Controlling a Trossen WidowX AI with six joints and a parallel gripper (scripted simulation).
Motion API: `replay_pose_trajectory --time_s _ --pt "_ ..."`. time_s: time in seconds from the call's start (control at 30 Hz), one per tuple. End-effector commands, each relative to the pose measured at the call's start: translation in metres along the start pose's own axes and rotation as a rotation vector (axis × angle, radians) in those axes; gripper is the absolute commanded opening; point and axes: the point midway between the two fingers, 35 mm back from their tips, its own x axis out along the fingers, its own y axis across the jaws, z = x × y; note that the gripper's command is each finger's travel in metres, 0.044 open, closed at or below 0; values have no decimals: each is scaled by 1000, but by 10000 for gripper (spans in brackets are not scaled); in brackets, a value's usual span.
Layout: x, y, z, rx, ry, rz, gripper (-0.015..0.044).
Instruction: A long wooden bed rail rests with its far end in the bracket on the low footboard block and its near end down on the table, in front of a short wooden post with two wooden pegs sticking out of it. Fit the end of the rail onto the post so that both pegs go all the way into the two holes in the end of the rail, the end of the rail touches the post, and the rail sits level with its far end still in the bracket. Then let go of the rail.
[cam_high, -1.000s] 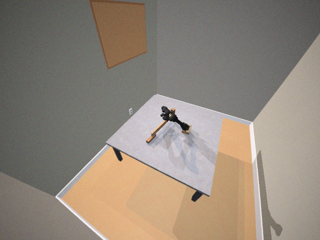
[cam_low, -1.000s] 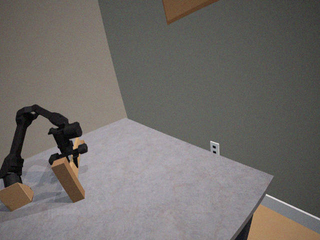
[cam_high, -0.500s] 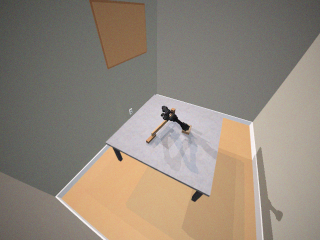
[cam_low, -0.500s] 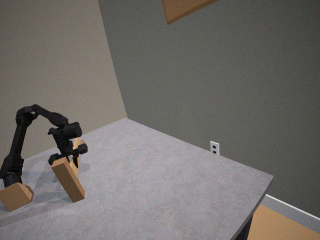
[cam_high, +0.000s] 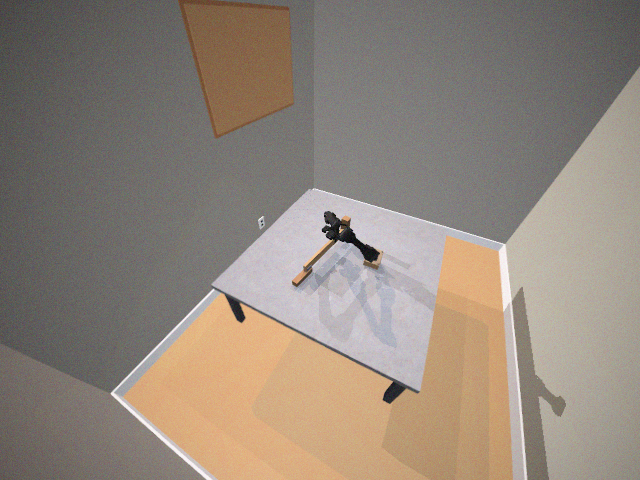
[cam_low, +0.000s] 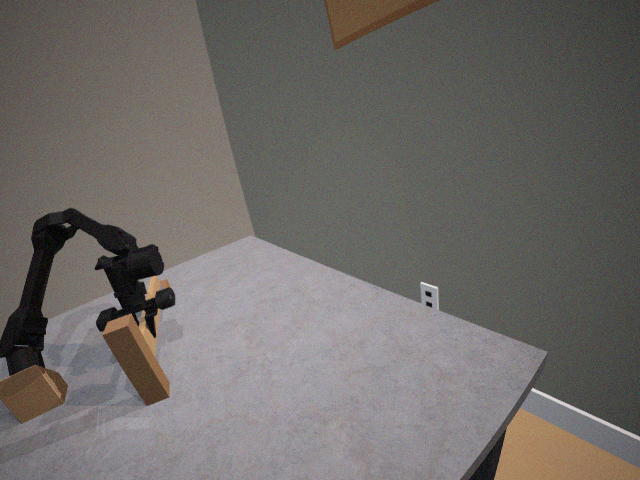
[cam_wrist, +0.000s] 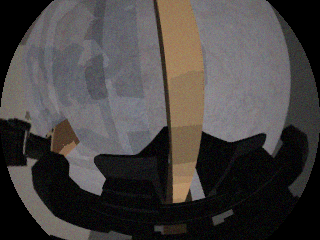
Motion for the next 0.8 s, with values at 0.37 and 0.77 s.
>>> replay_pose_trajectory --time_s 0.37,0.77 --pt "-1 -1 -6 0 1 -7 0" --pt "-2 -1 -10 0 1 -7 0"
